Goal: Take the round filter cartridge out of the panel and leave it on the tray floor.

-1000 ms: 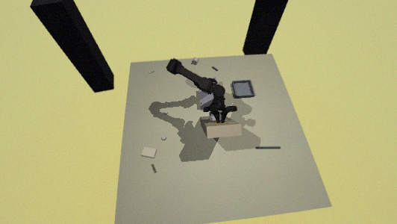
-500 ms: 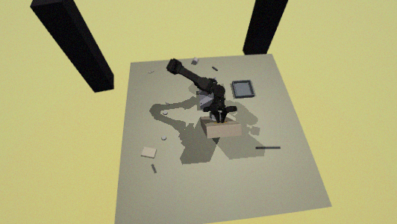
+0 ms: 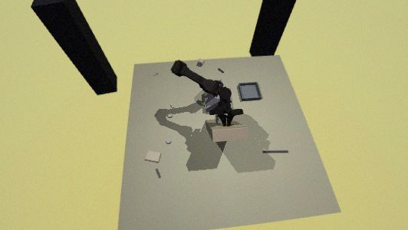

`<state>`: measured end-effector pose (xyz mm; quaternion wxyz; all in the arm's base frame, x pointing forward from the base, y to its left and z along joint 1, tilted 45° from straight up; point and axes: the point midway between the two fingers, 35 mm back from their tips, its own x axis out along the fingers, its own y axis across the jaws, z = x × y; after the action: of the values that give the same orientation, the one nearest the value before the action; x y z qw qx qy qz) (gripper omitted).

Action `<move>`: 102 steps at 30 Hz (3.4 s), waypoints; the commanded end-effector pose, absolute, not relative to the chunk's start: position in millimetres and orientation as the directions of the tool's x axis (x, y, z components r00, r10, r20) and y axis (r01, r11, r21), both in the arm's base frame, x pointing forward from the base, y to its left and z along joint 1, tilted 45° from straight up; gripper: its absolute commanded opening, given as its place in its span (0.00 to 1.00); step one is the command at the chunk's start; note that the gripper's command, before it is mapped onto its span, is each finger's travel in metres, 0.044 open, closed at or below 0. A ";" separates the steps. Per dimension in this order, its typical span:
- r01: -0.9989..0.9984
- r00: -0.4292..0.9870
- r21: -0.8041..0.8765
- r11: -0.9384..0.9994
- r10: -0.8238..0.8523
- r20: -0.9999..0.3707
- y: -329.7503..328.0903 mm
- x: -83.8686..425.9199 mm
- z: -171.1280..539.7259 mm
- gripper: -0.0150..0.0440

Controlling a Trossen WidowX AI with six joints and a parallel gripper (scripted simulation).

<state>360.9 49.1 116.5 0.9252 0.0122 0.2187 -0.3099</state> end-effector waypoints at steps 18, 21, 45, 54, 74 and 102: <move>0.699 0.710 0.518 0.493 -0.563 -0.423 44.5 365.9 113.1 0.25; 0.687 0.710 0.593 0.421 -0.563 -0.423 44.4 366.0 113.0 0.25; 0.506 0.710 0.862 -0.010 -0.563 -0.423 44.2 366.2 112.8 0.25; 0.534 0.704 0.845 0.016 -0.562 -0.434 58.5 352.9 118.7 0.25; 0.531 0.708 0.847 0.024 -0.563 -0.428 85.7 304.9 140.3 0.25; 0.543 0.704 0.839 0.031 -0.561 -0.435 54.2 267.1 99.8 0.43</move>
<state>266.9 54.0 99.7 0.7180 0.5802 -0.0080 -0.3845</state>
